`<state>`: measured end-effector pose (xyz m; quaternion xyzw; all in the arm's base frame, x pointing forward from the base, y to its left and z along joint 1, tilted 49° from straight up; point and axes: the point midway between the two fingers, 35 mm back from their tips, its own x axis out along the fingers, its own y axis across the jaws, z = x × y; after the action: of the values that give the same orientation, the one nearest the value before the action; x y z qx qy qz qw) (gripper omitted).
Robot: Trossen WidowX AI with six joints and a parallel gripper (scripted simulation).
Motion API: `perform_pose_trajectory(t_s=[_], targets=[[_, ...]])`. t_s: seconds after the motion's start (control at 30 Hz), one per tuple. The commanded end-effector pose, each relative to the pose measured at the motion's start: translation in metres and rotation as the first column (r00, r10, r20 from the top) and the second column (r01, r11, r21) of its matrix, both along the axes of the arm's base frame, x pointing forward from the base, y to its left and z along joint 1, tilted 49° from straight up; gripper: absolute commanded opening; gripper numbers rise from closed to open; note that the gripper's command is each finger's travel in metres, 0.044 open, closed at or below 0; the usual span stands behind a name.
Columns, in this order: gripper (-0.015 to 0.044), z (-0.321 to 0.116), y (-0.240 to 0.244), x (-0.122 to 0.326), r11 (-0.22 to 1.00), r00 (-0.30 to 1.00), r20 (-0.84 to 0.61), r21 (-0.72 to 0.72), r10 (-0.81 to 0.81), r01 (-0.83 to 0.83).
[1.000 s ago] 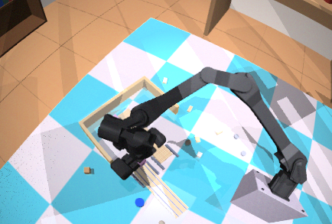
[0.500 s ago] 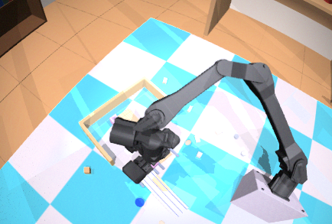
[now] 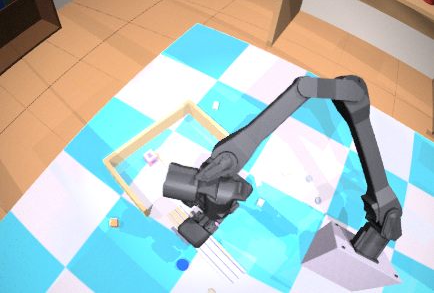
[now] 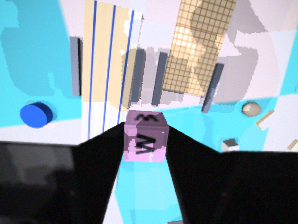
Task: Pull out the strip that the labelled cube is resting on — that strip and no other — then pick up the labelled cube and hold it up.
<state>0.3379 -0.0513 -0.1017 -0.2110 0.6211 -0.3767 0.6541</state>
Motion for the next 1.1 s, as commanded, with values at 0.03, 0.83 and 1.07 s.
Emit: perform_pose_trajectory(t_s=[0.03, 0.83, 1.07], targets=[[0.0000, 0.002, -0.001, -0.019, 1.000, 1.000, 0.001, 0.003, -0.004, 0.004], [0.0000, 0.028, 0.025, -0.040, 1.000, 1.000, 0.000, 0.004, -0.004, 0.004], [0.0000, 0.028, 0.025, -0.040, 1.000, 1.000, 0.000, 0.004, -0.004, 0.004]])
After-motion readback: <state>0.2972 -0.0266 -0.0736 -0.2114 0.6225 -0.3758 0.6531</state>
